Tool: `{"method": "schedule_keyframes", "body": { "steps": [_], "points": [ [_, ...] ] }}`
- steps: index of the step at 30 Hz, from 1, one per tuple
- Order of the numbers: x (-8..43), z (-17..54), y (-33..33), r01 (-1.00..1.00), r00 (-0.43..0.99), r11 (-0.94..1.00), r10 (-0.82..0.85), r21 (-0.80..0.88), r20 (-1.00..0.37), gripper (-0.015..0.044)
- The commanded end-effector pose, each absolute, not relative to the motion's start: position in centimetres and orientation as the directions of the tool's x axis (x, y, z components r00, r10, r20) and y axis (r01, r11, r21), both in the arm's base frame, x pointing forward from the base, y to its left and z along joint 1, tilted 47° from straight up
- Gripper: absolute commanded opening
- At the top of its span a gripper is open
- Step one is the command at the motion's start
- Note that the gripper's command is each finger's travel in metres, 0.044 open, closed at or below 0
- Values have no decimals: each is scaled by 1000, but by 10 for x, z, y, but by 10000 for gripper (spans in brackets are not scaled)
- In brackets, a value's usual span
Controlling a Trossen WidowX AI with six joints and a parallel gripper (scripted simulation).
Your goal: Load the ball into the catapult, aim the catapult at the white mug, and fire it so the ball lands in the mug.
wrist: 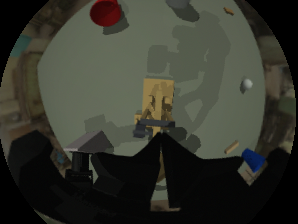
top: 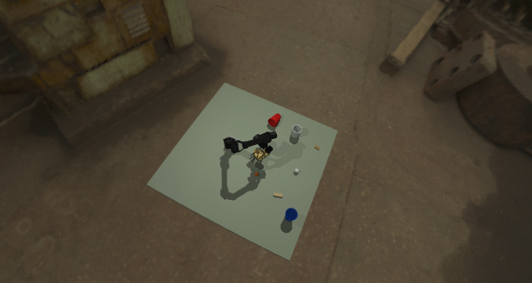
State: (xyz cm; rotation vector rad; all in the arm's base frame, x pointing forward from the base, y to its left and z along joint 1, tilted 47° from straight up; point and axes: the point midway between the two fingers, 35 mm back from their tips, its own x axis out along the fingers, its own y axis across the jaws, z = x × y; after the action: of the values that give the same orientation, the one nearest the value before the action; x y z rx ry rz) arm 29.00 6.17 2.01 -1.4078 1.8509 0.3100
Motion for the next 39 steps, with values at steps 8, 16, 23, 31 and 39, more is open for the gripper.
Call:
{"method": "schedule_keyframes", "body": {
  "steps": [8,16,23,31,39],
  "points": [
    [289,19,56,-899,-86,356,-714,-255,-694,0],
    [287,16,43,-899,-86,356,-713,-254,-695,0],
    [284,14,32,-899,-85,356,-713,-254,-696,0],
    [280,11,20,-899,-85,356,-713,-254,-696,0],
    [276,9,9,-899,-85,355,-714,-254,-695,0]
  ]
}}
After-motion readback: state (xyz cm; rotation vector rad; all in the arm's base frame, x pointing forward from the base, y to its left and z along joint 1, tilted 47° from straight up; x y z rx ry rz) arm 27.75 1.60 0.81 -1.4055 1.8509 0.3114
